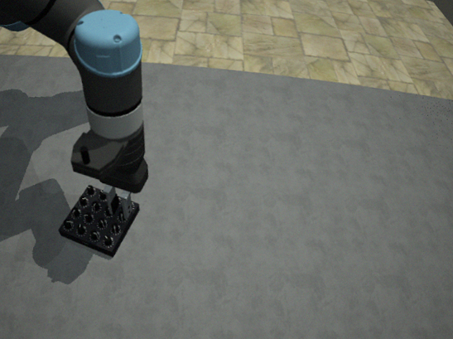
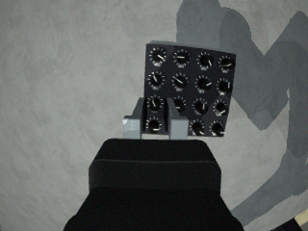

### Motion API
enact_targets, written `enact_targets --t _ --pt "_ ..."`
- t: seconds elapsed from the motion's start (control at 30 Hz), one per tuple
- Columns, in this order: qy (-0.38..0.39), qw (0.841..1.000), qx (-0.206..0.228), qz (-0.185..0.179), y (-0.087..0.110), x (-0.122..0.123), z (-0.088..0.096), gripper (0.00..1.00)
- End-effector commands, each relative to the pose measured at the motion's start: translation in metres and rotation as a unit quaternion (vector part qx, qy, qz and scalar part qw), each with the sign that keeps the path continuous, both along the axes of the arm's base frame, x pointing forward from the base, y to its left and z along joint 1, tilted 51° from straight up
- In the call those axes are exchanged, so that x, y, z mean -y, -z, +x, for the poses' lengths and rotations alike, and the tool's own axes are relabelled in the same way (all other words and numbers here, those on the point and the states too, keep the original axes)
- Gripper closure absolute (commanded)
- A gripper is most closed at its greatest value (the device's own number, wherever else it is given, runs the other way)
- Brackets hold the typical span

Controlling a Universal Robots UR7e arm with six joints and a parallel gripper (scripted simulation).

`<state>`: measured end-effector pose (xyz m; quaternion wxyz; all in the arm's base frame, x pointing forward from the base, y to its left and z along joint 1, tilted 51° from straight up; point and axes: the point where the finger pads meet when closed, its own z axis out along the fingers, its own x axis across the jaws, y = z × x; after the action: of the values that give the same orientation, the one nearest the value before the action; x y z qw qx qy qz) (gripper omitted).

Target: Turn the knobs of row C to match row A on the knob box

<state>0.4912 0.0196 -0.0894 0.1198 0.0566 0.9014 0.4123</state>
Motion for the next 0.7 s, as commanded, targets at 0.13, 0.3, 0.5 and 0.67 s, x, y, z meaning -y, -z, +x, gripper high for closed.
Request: enact_targets --t 0.13,0.3,0.5,0.67 --pt "0.0 1.0 0.0 0.0 0.0001 -0.0003 -0.0003 0.54" --pt "0.0 1.0 0.0 0.0 0.0001 -0.0003 -0.0003 0.54" --pt "0.0 1.0 0.0 0.0 0.0001 -0.0003 -0.0003 0.54" --pt "0.0 1.0 0.0 0.0 0.0001 -0.0003 -0.0003 0.54"
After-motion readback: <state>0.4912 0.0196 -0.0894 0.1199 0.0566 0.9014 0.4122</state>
